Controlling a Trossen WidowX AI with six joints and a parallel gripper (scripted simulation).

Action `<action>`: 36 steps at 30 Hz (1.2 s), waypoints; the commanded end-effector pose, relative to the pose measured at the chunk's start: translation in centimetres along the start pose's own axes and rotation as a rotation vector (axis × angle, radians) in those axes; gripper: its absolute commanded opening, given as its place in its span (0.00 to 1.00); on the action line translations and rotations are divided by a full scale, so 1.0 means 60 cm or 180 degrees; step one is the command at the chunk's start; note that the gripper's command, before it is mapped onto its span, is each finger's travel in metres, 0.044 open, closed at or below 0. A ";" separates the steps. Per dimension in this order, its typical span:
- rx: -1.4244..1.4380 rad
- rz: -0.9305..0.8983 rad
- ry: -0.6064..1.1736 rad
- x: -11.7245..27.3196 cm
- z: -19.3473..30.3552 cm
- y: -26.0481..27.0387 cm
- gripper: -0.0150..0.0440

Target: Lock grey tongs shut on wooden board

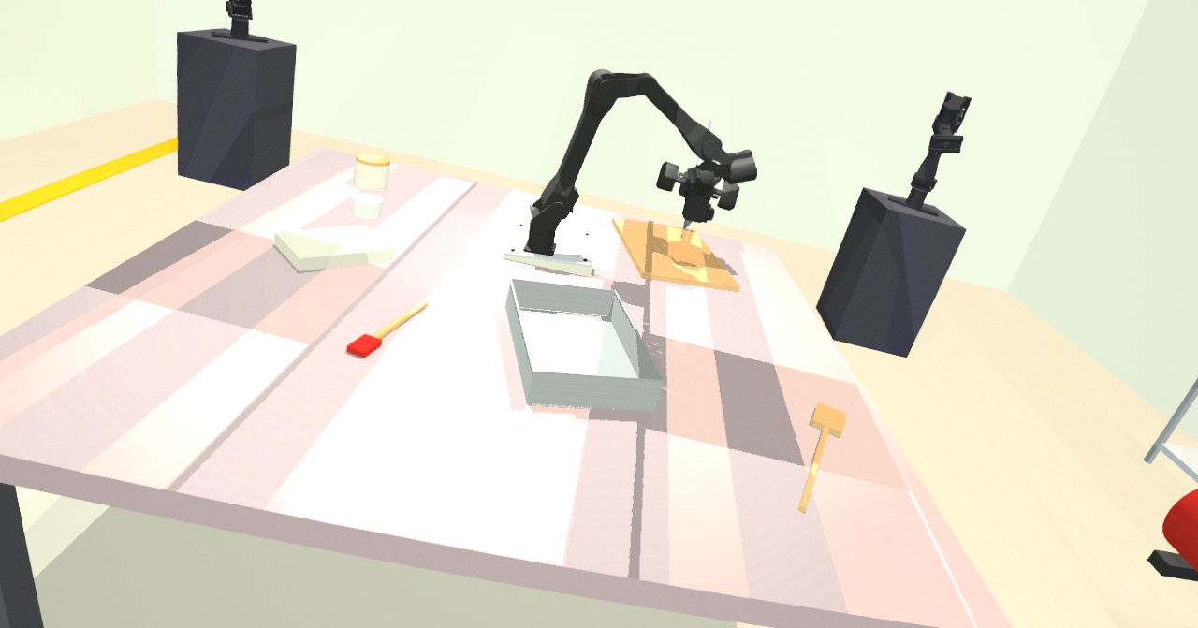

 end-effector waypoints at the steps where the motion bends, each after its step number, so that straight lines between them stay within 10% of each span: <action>1: 0.0134 -0.0001 0.0330 0.017 -0.004 -0.009 0.00; 36: 0.0181 0.0003 0.0482 0.024 -0.011 -0.014 0.00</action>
Point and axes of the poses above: the point midway between the two fingers, 35 mm back from their tips, its own x axis back along the fingers, its own y axis across the jaws, z = x × y, the point moved 7 cm from there along x, back along the fingers, and after that the axes turned 3 degrees about -x, right-handed, at the moved point
